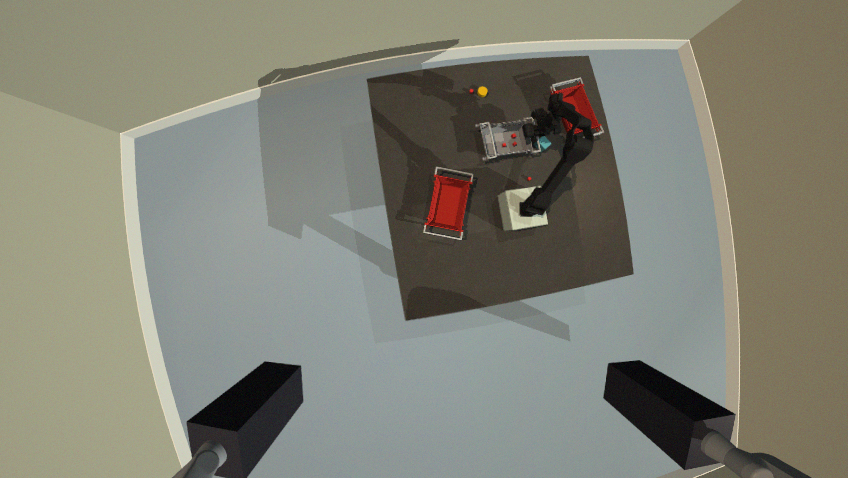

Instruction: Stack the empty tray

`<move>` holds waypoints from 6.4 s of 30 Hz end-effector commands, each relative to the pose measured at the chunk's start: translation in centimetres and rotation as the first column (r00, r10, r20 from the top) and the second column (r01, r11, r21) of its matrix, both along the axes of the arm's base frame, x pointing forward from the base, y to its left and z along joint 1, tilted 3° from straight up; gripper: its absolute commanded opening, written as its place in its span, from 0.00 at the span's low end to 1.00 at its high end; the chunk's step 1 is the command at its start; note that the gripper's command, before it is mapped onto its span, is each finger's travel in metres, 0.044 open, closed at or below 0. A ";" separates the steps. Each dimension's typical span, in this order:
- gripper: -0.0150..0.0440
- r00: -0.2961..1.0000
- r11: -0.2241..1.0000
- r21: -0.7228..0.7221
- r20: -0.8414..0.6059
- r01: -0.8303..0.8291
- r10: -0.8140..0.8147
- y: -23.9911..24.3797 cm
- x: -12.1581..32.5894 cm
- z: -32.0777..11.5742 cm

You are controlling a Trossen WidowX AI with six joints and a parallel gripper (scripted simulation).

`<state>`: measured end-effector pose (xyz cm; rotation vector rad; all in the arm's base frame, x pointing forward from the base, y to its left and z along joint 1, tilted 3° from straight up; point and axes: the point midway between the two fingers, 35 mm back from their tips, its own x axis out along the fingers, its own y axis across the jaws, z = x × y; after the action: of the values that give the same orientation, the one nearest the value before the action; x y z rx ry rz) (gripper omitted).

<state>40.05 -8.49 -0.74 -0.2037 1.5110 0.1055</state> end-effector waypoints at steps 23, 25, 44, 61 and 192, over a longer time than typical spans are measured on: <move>0.40 1.000 1.000 0.007 0.008 -0.003 0.003 6.1 -1.2 2.2; 0.40 1.000 1.000 0.008 0.008 -0.003 0.003 6.9 -1.3 1.5; 0.40 1.000 1.000 0.011 0.013 -0.004 0.004 7.2 -1.3 4.8; 0.40 1.000 1.000 0.011 0.013 -0.004 0.004 7.2 -1.3 4.8; 1.00 0.934 0.933 0.051 -0.026 0.357 -0.356 36.9 -38.9 1.5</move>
<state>1.32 28.58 1.40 0.1176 1.5372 -0.1336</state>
